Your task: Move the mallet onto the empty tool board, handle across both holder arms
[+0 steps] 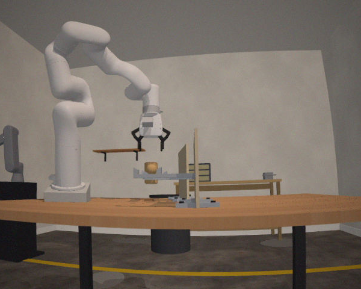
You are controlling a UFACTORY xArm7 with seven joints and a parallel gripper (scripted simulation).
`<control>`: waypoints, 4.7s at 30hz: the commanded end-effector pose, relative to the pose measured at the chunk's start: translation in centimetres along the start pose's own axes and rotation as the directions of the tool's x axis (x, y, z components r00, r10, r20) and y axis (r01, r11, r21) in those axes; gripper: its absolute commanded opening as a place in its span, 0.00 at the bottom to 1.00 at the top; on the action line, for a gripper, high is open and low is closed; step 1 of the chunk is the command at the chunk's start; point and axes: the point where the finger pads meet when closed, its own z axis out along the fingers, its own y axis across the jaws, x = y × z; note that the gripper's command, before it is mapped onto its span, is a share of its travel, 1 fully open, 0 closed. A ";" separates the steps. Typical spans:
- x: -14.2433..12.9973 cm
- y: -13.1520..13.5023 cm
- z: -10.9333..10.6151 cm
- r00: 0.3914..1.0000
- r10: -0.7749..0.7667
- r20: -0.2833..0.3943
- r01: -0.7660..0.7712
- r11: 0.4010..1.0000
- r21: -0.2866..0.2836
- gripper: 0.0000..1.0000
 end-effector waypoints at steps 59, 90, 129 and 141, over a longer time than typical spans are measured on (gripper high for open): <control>0.0 -0.1 9.8 1.000 0.000 0.001 0.000 1.000 0.003 0.00; 0.3 -0.3 7.7 1.000 0.004 -0.013 -0.004 1.000 -0.002 0.00; 12.6 -3.8 0.4 1.000 0.007 -0.022 -0.007 1.000 0.004 0.00; 21.6 -3.4 0.7 1.000 0.006 -0.019 -0.006 1.000 0.001 0.00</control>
